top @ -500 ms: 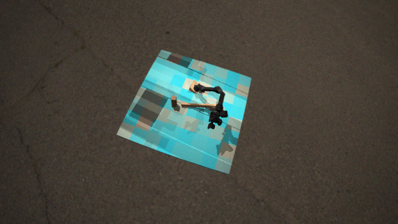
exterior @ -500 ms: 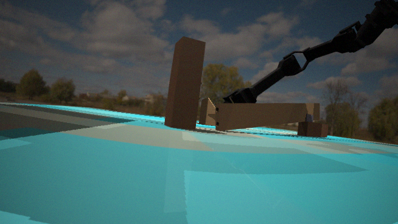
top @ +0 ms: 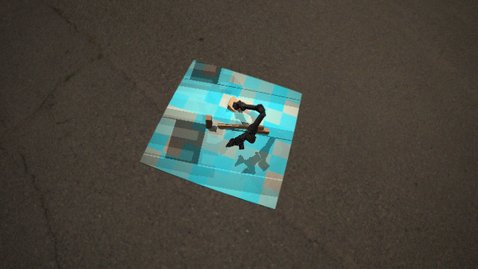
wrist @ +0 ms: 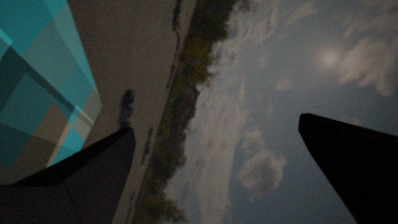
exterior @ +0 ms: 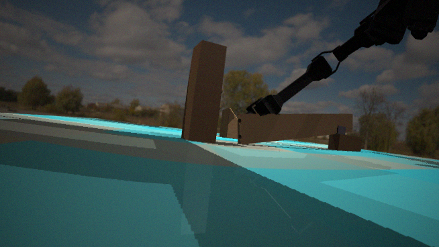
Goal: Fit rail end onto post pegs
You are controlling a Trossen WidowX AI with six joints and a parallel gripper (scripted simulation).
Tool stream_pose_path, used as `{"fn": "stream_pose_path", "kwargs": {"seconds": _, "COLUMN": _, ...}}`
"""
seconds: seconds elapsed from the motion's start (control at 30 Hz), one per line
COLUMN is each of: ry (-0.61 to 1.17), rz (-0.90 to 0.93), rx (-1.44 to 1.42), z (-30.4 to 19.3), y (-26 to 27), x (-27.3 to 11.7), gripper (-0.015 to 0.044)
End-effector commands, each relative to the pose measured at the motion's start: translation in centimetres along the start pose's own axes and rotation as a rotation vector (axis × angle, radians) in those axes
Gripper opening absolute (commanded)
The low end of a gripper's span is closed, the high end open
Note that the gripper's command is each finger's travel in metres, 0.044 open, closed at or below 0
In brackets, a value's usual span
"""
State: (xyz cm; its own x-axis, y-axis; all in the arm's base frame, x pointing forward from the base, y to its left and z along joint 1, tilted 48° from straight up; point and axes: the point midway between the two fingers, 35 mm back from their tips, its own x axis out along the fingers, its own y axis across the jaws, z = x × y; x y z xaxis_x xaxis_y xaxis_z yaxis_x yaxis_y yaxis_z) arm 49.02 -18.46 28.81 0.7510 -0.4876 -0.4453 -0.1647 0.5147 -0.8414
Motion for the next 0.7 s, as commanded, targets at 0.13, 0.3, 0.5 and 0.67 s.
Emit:
{"fn": "stream_pose_path", "kwargs": {"seconds": 0.13, "ry": 0.004, "rz": 0.445, "rx": -0.376, "z": -7.8, "y": 10.0, "x": 2.6, "gripper": 0.044}}
{"fn": "stream_pose_path", "kwargs": {"seconds": 0.3, "ry": -0.117, "rz": 0.764, "rx": -0.542, "z": -12.9, "y": 16.7, "x": 1.2, "gripper": 0.044}}
{"fn": "stream_pose_path", "kwargs": {"seconds": 0.5, "ry": -0.394, "rz": 1.078, "rx": -0.602, "z": -17.1, "y": 23.3, "x": -3.0, "gripper": 0.044}}
{"fn": "stream_pose_path", "kwargs": {"seconds": 0.67, "ry": -0.764, "rz": 1.237, "rx": -0.502, "z": -18.6, "y": 27.2, "x": -8.7, "gripper": 0.044}}
